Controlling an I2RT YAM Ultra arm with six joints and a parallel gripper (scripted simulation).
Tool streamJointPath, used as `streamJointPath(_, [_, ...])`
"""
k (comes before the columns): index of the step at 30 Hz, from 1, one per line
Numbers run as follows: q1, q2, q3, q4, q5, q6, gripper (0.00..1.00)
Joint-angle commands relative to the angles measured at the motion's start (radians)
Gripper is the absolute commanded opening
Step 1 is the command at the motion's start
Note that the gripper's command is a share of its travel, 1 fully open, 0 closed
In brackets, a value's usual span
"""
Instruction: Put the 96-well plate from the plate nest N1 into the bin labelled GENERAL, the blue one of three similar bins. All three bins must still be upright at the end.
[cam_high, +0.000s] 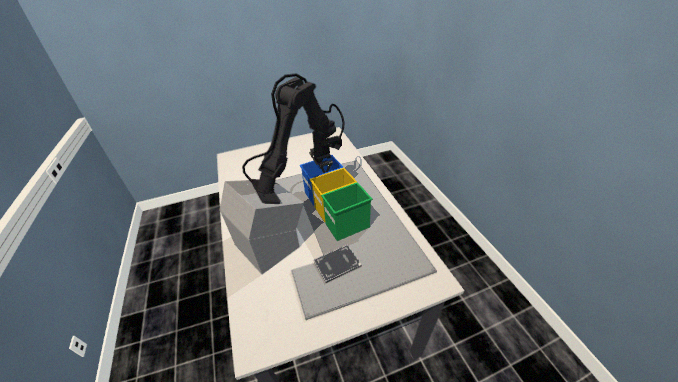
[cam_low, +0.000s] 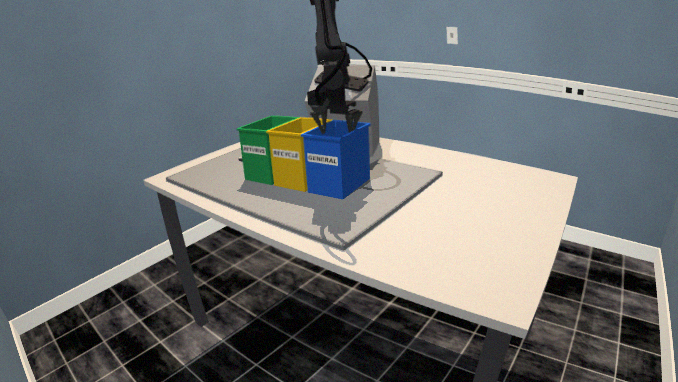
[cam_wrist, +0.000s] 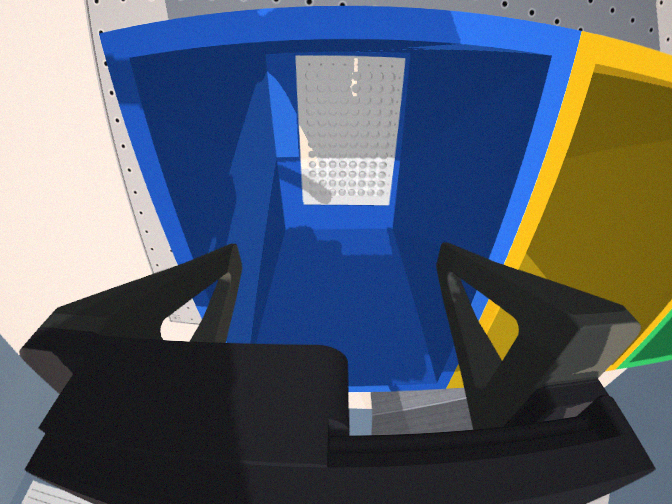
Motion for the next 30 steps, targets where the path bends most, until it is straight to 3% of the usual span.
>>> streamJointPath(1, [-0.005,-0.034,0.032,-0.002,-0.001,-0.005,0.99])
streamJointPath(22, [-0.005,-0.034,0.032,-0.002,-0.001,-0.005,0.99])
streamJointPath(23, [-0.005,-0.034,0.032,-0.002,-0.001,-0.005,0.82])
streamJointPath(30, [-0.005,-0.034,0.032,-0.002,-0.001,-0.005,0.82])
